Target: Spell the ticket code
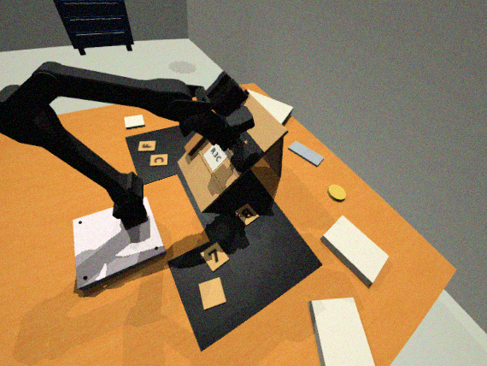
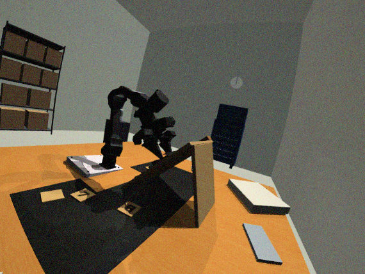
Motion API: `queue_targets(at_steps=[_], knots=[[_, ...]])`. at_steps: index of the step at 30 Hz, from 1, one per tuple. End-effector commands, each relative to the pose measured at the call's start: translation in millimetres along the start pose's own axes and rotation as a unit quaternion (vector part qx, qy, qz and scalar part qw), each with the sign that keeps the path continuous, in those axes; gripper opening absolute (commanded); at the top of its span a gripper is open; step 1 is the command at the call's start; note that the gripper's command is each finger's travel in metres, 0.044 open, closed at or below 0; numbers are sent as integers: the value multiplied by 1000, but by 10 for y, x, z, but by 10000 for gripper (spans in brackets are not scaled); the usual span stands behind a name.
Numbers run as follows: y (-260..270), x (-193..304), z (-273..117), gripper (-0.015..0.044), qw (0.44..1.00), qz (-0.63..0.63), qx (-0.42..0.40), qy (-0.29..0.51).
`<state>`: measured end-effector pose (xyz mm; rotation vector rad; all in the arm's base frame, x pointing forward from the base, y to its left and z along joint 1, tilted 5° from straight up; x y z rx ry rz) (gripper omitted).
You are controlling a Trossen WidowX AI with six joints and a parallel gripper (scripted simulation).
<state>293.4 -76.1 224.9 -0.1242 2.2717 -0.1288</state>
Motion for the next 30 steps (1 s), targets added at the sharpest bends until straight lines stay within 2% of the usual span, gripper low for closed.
queue_targets(at_steps=[1, 30], knots=[[18, -6, 0, 0, 1000, 2, 2, 0], [158, -45, 1, 0, 1000, 2, 2, 0]])
Point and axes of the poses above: the point midway between the two fingers, 35 mm back from their tips, its own z axis out along the fingers, its own y axis across the jaws, x = y × z, the point moved 2 cm from there along -z, back along the fingers, and after that the axes turned 15 degrees about -z, right-handed, at the moved point
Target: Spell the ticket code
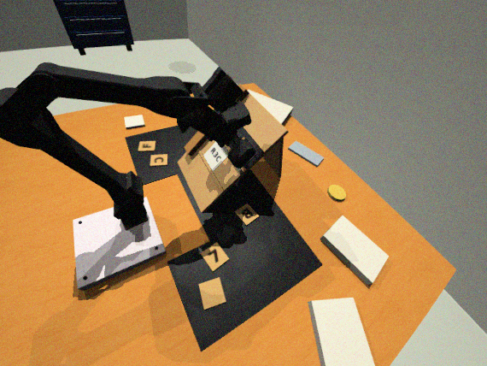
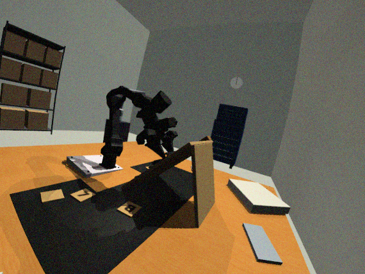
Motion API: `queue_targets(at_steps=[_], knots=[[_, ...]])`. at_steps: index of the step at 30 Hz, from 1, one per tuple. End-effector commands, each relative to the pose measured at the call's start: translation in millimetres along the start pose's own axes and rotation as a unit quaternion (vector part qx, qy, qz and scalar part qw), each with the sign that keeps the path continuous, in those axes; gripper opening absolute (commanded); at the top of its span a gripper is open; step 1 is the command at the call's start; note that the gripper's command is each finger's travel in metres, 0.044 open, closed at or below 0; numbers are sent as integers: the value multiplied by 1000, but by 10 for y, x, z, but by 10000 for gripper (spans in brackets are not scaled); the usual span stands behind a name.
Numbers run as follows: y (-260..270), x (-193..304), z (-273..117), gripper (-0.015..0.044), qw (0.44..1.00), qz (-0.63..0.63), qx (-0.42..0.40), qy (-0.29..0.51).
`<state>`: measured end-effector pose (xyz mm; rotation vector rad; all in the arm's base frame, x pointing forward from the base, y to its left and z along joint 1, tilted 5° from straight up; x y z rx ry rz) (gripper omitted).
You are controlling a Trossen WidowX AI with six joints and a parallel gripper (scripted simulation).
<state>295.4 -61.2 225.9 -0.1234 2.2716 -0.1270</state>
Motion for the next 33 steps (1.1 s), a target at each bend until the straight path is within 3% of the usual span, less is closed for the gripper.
queue_targets(at_steps=[1, 33], knots=[[18, -6, 0, 0, 1000, 2, 2, 0], [169, -48, 1, 0, 1000, 2, 2, 0]])
Point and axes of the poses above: the point midway between the two fingers, 35 mm back from their tips, its own z axis out along the fingers, its own y axis across the jaws, x = y × z, the point moved 2 cm from there along -z, back along the fingers, and after that the axes turned 15 degrees about -z, right-handed, at the moved point
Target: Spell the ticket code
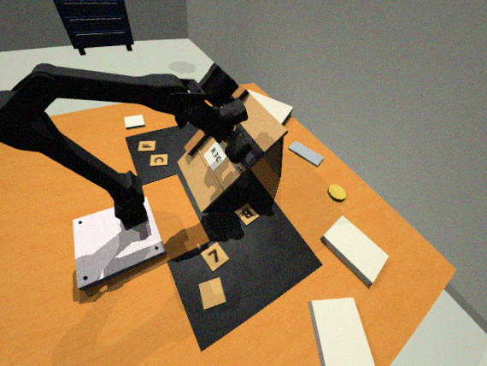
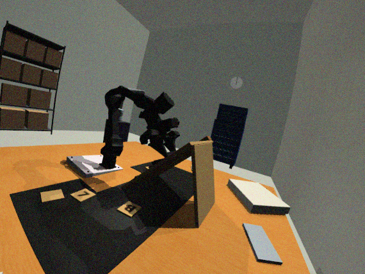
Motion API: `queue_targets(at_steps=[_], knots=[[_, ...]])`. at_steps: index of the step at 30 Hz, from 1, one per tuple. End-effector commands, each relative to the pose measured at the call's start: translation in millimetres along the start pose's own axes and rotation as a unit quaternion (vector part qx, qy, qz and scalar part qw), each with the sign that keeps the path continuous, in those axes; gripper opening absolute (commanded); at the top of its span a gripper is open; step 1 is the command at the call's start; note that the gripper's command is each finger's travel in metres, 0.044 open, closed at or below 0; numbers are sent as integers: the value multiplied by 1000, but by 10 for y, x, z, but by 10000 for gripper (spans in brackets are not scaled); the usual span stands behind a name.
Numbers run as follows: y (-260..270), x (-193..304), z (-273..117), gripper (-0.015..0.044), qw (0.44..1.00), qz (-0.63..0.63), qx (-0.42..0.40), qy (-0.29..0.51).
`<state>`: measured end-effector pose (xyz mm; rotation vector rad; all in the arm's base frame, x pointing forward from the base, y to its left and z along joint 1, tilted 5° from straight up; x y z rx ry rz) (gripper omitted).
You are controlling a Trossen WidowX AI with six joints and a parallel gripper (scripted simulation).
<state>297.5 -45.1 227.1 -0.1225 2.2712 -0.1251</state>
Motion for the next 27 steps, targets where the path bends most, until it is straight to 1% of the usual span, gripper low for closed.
queue_targets(at_steps=[1, 27], knots=[[17, -5, 0, 0, 1000, 2, 2, 0], [139, -40, -1, 0, 1000, 2, 2, 0]])
Point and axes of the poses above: the point midway between the two fingers, 35 mm back from their tips, its own z axis out along the fingers, its own y axis across the jaws, x = y × z, the point moved 2 cm from there along -z, back along the fingers, and after that the axes turned 15 degrees about -z, right-handed, at the moved point
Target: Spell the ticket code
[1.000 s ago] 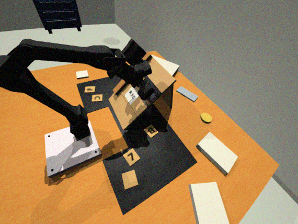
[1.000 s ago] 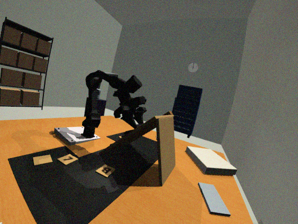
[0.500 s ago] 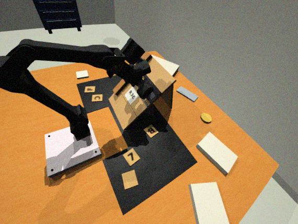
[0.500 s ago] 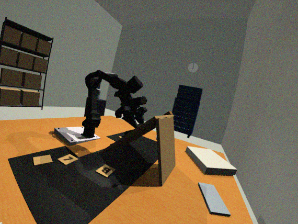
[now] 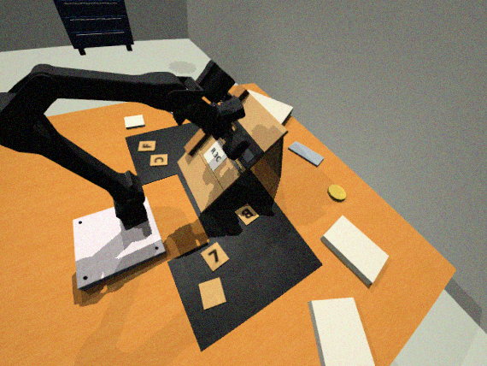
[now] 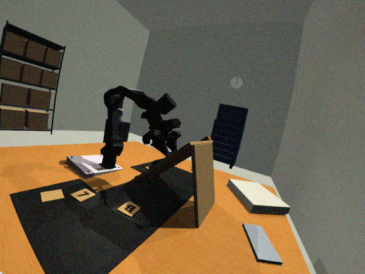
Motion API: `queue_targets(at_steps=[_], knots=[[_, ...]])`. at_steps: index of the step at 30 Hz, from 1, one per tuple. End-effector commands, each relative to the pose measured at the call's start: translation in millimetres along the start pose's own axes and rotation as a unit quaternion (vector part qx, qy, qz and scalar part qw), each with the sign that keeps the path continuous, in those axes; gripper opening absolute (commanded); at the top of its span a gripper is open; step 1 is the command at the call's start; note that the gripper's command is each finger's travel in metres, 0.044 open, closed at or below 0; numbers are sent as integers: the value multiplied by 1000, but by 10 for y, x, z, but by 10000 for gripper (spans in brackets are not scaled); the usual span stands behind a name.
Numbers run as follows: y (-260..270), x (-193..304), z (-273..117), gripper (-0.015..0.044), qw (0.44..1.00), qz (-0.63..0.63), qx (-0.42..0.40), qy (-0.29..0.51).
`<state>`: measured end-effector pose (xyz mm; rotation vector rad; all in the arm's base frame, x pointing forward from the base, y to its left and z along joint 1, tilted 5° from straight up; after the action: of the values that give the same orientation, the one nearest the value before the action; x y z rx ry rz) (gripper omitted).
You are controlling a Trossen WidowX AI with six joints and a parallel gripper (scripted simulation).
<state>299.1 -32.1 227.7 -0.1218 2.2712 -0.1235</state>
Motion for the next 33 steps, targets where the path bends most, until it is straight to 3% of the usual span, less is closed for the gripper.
queue_targets(at_steps=[1, 9, 20, 33], knots=[[17, -9, -3, 0, 1000, 2, 2, 0], [54, -21, -5, 0, 1000, 2, 2, 0], [43, -16, -42, 289, 1000, 2, 2, 0], [39, -24, -165, 295, 1000, 2, 2, 0]])
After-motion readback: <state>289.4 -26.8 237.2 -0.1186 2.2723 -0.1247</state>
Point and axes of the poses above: the point midway between the two fingers, 35 mm back from their tips, its own z axis out along the fingers, its own y axis across the jaws, x = y × z, the point moved 2 cm from there along -z, back along the fingers, and after that the axes turned 15 degrees about -z, right-handed, at the moved point
